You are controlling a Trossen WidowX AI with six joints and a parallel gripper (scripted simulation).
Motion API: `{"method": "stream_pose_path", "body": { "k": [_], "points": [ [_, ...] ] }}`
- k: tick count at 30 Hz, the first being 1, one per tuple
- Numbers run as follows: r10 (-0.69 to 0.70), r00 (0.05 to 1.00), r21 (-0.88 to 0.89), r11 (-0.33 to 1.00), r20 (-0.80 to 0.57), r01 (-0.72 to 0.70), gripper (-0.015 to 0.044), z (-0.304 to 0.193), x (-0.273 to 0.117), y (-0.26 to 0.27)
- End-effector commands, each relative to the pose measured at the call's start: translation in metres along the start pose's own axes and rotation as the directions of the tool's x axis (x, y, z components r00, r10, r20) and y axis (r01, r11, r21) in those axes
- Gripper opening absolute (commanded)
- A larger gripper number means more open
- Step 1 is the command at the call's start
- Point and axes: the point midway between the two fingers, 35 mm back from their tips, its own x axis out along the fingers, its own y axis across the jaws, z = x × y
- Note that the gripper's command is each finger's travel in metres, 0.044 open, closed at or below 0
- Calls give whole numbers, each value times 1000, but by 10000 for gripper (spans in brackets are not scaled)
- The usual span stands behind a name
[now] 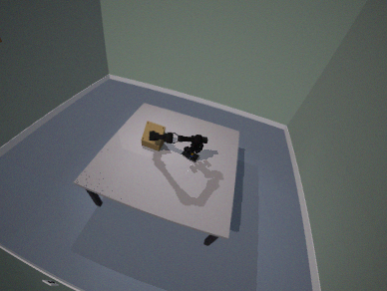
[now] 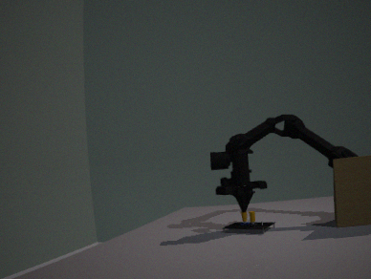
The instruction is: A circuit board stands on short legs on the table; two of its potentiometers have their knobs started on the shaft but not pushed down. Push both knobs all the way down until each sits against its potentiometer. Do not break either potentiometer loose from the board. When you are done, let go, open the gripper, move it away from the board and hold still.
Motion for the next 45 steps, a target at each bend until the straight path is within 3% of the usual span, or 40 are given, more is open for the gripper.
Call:
{"method": "stream_pose_path", "body": {
  "k": [1, 45],
  "points": [
    [-11, 1000, 5, 1000, -1, 11, 0, 1, 7, -1],
    [-10, 1000, 5, 1000, -1, 10, 0, 1, 1, 0]
  ]
}}
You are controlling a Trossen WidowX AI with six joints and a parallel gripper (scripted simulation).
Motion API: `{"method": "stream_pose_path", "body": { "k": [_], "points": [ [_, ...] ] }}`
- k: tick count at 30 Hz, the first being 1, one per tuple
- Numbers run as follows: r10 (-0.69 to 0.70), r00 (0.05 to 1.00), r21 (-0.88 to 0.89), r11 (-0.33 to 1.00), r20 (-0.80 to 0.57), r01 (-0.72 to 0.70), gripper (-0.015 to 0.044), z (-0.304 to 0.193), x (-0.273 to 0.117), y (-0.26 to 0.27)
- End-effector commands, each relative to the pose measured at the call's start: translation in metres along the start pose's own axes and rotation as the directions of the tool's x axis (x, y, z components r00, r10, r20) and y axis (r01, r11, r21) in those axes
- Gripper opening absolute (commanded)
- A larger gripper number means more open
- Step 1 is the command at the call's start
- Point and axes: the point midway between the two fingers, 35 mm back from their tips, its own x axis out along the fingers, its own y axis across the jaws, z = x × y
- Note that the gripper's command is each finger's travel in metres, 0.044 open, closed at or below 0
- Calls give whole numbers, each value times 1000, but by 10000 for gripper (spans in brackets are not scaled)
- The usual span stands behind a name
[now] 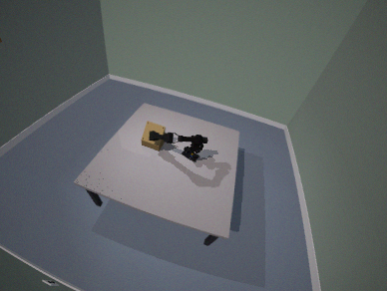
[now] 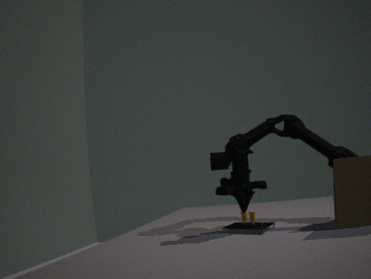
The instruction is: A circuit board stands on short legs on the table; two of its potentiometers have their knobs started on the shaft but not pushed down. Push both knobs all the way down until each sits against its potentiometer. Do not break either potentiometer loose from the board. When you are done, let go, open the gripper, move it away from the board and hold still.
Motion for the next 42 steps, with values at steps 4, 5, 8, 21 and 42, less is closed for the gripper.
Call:
{"method": "stream_pose_path", "body": {
  "k": [4, 5, 8, 21, 42],
  "points": [
    [-8, 1000, 6, 1000, -1, 8, 0, 1, -6, 0],
    [-8, 1000, 6, 1000, -1, 8, 0, 1, -7, 0],
    [-8, 1000, 6, 1000, -1, 8, 0, 0, -12, 0],
    [-4, 1000, 0, 1000, -3, 4, 315, -24, -20, -14],
    [-10, 1000, 0, 1000, -5, 10, 440, -122, -38, -98]
  ]
}}
